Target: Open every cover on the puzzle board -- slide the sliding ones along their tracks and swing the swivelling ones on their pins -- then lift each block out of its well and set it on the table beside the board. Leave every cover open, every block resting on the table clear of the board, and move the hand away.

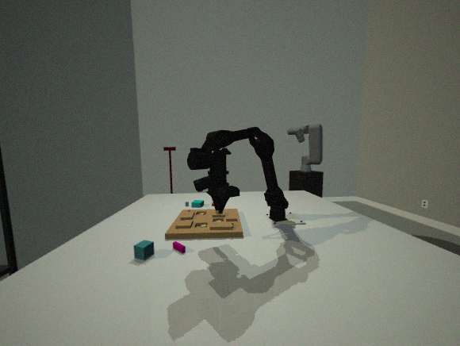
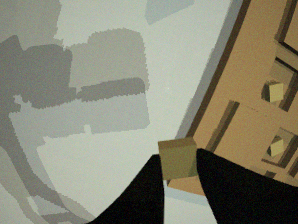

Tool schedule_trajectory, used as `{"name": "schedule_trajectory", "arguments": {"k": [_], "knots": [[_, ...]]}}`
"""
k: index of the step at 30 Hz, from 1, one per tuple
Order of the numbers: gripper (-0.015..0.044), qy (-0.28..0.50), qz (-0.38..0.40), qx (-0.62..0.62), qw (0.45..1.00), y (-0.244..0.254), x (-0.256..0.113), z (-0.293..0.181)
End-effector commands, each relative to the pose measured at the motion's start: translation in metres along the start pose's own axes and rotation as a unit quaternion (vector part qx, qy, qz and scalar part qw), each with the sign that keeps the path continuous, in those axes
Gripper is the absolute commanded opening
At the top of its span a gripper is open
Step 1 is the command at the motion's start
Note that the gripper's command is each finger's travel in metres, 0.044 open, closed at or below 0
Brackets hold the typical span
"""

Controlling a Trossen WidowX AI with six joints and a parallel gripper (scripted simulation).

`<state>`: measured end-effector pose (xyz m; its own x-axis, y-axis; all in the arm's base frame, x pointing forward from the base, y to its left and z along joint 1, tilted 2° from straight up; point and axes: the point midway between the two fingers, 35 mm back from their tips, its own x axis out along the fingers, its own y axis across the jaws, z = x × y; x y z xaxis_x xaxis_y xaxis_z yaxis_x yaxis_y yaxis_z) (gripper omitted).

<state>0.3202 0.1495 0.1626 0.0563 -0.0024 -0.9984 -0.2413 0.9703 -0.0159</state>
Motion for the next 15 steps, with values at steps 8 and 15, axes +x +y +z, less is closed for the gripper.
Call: {"name": "schedule_trajectory", "arguments": {"k": [8, 15], "knots": [[0.008, -0.001, -0.001, 0.002, 1.0, 0.03, 0.005, 0.015], [0.008, -0.001, -0.001, 0.002, 1.0, 0.031, 0.015, 0.016]]}}
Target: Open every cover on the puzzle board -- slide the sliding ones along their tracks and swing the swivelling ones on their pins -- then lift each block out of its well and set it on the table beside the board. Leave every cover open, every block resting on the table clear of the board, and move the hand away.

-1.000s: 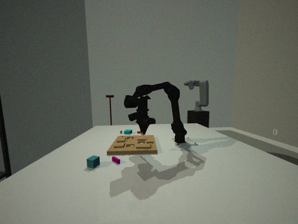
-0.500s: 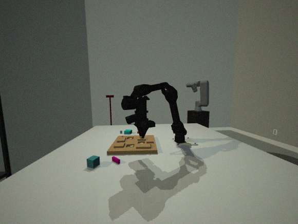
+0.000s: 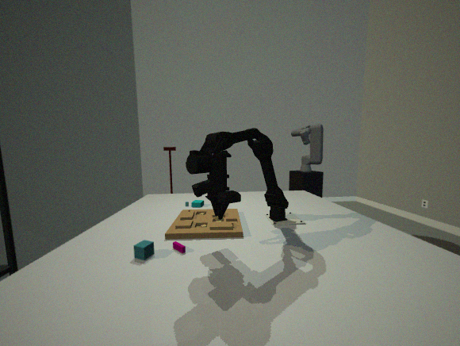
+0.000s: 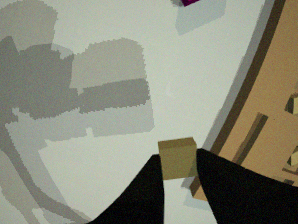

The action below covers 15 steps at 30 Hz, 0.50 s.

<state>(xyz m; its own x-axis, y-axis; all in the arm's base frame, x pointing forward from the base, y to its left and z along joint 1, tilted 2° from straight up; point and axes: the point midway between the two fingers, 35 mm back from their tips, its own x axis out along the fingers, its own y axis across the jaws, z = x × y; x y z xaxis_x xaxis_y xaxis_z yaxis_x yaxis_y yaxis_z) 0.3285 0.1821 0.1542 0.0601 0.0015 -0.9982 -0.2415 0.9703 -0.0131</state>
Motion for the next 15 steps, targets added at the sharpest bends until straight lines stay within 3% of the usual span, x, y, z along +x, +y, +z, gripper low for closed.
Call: {"name": "schedule_trajectory", "arguments": {"k": [1, 15], "knots": [[0.008, 0.001, -0.002, 0.002, 1.0, 0.001, 0.008, 0.001], [0.008, 0.001, -0.002, 0.002, 1.0, 0.001, 0.031, 0.003]]}}
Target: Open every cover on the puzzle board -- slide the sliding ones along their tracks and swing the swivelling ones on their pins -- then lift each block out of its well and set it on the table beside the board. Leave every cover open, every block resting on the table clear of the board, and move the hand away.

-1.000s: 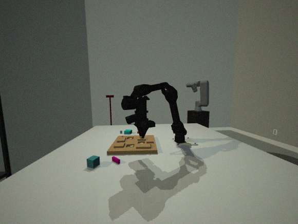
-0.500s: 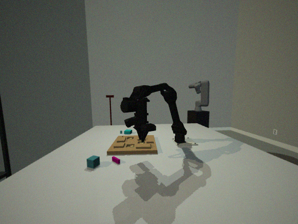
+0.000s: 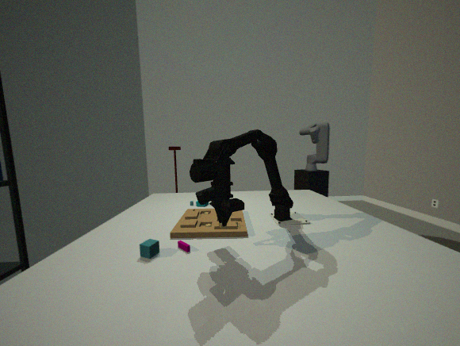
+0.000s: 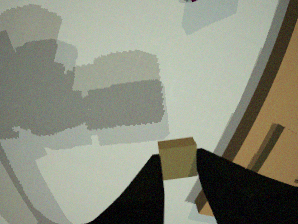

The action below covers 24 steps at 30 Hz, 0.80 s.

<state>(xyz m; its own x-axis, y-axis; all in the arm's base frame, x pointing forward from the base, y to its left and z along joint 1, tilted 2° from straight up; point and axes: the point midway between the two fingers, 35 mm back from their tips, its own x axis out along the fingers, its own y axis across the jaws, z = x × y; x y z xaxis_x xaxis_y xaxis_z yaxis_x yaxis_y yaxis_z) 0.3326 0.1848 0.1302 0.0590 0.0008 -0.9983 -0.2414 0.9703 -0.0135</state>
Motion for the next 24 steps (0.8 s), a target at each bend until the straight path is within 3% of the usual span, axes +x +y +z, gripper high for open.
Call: {"name": "schedule_trajectory", "arguments": {"k": [1, 24], "knots": [[0.008, 0.0, -0.002, 0.002, 1.0, 0.0, 0.008, 0.0], [0.008, 0.0, -0.002, 0.002, 1.0, -0.001, 0.046, 0.0]]}}
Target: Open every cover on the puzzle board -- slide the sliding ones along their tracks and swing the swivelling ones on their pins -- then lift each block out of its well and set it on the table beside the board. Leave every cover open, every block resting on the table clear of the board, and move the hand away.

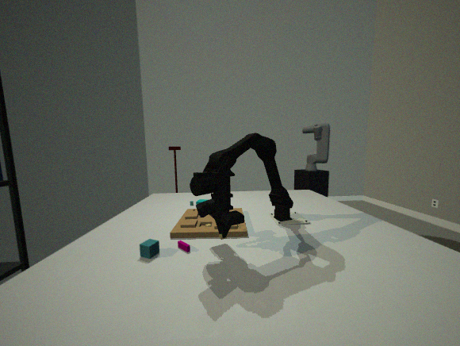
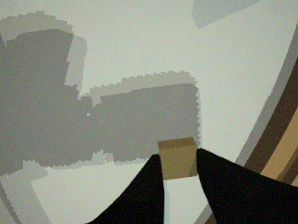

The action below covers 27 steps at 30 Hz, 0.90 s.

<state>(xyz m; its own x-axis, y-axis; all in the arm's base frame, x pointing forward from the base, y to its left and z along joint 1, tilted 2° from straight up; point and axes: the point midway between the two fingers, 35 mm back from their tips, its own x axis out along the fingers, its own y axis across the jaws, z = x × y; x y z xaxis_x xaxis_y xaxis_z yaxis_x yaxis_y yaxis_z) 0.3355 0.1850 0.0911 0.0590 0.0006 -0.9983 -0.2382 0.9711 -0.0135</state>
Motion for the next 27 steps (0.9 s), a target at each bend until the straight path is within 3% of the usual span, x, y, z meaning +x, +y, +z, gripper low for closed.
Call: {"name": "schedule_trajectory", "arguments": {"k": [1, 23, 27], "knots": [[0.008, 0.0, -0.002, 0.001, 1.0, -0.001, 0.008, -0.001], [0.008, 0.001, -0.002, 0.001, 1.0, -0.002, 0.039, -0.005], [0.0185, 0.001, 0.0, 0.001, 1.0, -0.001, 0.036, -0.004]]}}
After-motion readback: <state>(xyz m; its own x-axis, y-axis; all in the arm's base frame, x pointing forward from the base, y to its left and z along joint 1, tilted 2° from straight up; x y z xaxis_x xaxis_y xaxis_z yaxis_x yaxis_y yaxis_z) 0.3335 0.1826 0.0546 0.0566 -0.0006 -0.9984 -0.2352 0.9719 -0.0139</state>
